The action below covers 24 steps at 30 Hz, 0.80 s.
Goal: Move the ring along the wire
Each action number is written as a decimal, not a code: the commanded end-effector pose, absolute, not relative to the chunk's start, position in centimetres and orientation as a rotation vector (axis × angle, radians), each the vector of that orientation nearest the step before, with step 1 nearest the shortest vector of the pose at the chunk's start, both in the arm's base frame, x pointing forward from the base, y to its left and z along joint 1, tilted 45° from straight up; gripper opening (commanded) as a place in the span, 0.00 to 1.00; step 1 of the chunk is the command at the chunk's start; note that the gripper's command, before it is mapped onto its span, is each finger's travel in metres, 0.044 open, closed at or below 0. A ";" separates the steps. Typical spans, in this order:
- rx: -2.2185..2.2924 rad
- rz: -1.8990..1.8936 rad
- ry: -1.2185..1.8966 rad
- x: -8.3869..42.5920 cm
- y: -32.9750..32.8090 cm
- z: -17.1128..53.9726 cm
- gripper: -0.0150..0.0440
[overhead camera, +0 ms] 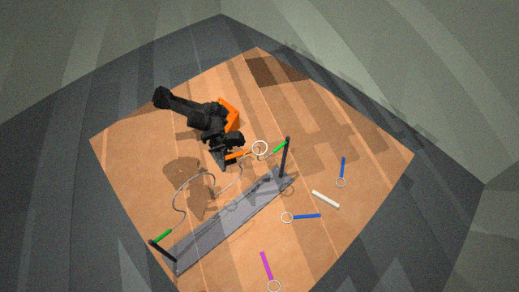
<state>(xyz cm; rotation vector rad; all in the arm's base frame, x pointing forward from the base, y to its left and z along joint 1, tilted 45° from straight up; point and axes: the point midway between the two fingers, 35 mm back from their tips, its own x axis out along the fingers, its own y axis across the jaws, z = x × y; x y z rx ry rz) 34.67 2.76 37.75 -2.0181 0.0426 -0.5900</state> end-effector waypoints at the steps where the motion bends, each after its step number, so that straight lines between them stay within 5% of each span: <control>1: -2.107 -0.615 0.011 34.6 3.1 38.3 0.00; 24: -2.466 -0.723 -0.119 34.4 4.4 39.9 0.00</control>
